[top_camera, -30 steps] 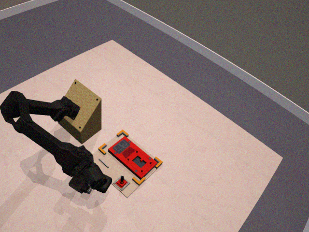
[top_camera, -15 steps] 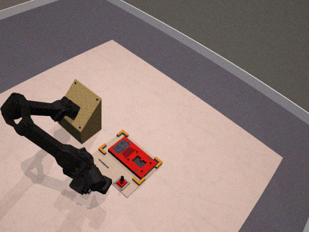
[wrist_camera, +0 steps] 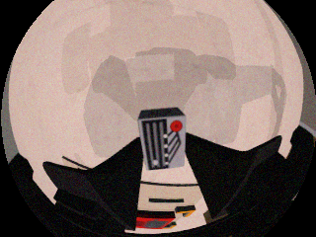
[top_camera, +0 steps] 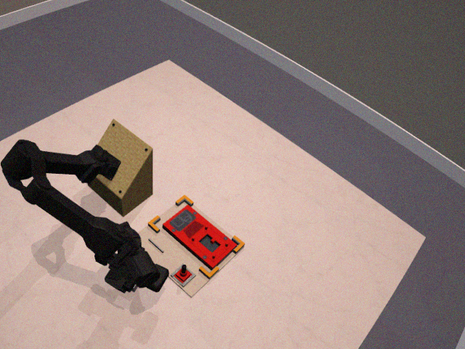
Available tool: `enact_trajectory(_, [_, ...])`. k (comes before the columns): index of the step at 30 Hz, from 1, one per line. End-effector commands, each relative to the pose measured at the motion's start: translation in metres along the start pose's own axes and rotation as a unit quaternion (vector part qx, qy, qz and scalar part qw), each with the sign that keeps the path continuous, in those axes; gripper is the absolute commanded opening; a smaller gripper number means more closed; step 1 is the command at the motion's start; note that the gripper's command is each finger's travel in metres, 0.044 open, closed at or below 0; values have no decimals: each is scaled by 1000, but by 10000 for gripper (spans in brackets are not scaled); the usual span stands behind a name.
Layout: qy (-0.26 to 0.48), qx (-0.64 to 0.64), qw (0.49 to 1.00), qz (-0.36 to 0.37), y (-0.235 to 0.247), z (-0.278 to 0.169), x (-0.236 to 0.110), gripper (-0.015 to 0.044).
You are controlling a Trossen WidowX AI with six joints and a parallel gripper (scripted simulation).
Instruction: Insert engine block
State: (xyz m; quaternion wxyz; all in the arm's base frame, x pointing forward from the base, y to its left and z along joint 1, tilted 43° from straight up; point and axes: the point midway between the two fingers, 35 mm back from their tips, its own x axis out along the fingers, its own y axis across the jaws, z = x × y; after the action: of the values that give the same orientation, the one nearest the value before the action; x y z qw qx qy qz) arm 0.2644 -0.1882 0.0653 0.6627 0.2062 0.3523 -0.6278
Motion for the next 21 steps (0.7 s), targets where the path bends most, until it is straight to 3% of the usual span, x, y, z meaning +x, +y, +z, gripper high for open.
enact_trajectory(1, [2, -1, 1000, -1, 1, -1, -3, 0])
enact_trajectory(21, [8, -1, 1000, 0, 8, -1, -59, 0])
